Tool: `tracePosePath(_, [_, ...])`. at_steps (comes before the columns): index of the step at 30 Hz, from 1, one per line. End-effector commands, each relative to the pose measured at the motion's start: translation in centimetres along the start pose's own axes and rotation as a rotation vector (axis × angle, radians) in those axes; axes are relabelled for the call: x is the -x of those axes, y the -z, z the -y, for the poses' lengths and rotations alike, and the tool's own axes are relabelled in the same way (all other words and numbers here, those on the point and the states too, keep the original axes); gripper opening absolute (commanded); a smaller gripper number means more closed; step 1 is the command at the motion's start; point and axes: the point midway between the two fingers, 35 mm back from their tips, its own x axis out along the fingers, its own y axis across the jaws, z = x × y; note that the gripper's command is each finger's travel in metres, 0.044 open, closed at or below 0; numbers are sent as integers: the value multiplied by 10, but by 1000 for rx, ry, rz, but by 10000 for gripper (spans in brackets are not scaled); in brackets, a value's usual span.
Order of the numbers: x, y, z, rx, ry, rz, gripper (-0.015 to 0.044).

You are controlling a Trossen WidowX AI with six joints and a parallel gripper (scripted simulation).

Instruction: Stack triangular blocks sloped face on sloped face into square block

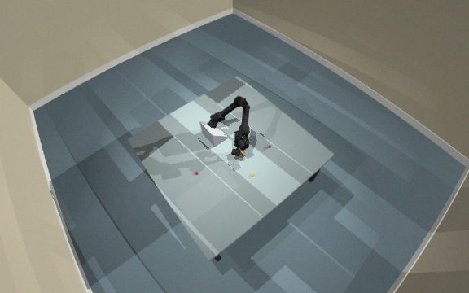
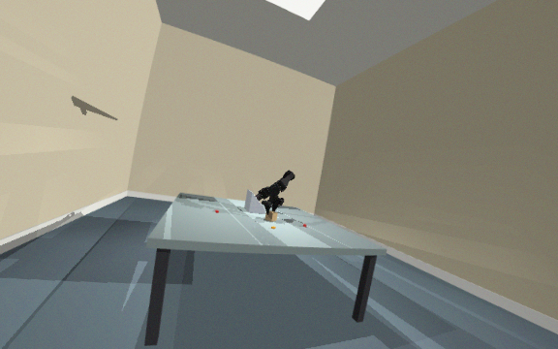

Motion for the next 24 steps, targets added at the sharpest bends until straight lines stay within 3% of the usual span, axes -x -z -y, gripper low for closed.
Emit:
tracePosePath(1, [0, -1, 0, -3, -1, 5, 0])
tracePosePath(24, [-2, -1, 0, -4, -1, 6, 0])
